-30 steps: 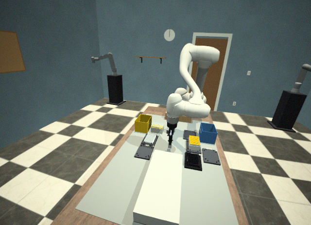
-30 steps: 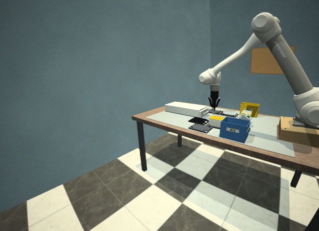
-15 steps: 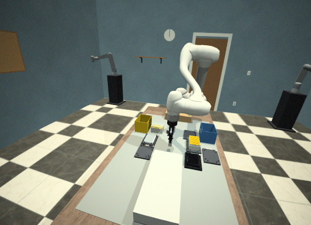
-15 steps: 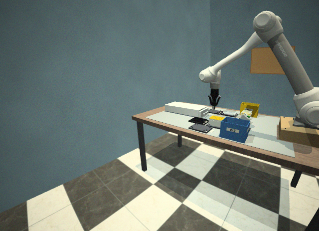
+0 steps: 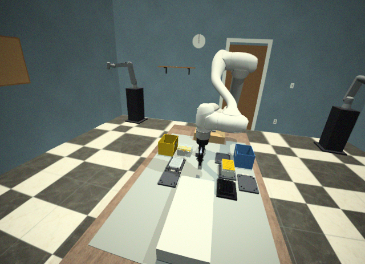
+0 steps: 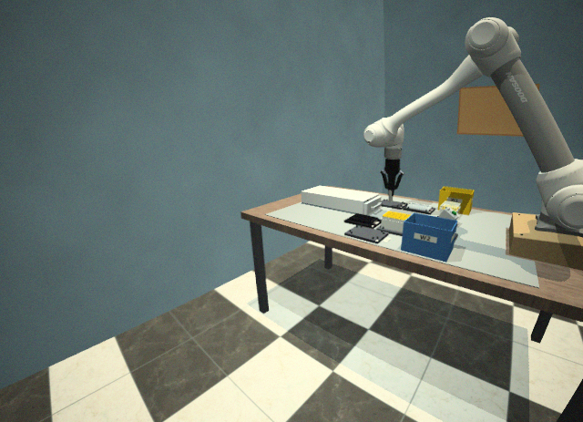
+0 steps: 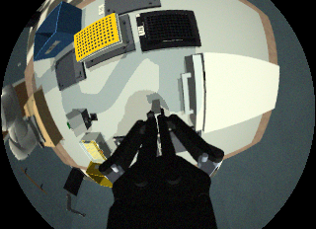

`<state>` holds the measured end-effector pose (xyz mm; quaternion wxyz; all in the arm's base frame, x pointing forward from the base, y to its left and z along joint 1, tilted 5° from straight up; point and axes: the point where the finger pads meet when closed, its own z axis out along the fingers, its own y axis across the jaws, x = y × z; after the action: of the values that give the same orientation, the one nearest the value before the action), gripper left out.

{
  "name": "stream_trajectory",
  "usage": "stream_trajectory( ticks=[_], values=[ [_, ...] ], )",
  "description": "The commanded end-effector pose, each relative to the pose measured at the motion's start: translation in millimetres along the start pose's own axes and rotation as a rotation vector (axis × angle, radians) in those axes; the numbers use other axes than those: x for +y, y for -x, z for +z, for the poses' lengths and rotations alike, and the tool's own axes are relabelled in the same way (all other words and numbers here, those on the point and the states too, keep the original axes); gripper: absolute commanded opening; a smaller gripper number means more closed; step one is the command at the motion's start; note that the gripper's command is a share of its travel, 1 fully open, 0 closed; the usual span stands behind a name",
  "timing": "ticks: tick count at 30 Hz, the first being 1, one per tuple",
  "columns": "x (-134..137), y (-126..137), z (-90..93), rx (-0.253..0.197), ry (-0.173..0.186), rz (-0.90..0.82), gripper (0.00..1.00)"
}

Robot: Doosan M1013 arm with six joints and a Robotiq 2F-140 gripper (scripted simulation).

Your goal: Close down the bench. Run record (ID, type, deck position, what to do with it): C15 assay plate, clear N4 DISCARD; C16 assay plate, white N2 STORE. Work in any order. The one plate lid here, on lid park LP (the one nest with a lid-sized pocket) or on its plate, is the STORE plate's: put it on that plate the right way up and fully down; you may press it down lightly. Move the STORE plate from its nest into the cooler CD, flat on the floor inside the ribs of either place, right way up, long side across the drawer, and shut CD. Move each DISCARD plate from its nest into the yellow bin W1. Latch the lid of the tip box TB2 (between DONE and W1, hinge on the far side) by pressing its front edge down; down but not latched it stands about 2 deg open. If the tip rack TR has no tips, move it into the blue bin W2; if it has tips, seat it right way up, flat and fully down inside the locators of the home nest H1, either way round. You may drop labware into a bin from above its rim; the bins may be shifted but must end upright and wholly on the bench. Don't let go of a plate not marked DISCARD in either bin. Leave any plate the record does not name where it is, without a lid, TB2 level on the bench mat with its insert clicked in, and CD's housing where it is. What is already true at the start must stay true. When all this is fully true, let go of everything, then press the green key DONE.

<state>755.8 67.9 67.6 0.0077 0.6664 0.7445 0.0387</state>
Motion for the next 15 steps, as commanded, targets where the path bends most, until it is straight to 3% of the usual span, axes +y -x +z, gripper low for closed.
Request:
stream_trajectory(
  ticks=[1, 15],
  values=[
    [0.0, 0.0, -2.0, 0.0, 0.0, 0.0, 0.0],
    [0.0, 0.0, -20.6, 0.0, 0.0, 0.0, 0.0]
  ],
)
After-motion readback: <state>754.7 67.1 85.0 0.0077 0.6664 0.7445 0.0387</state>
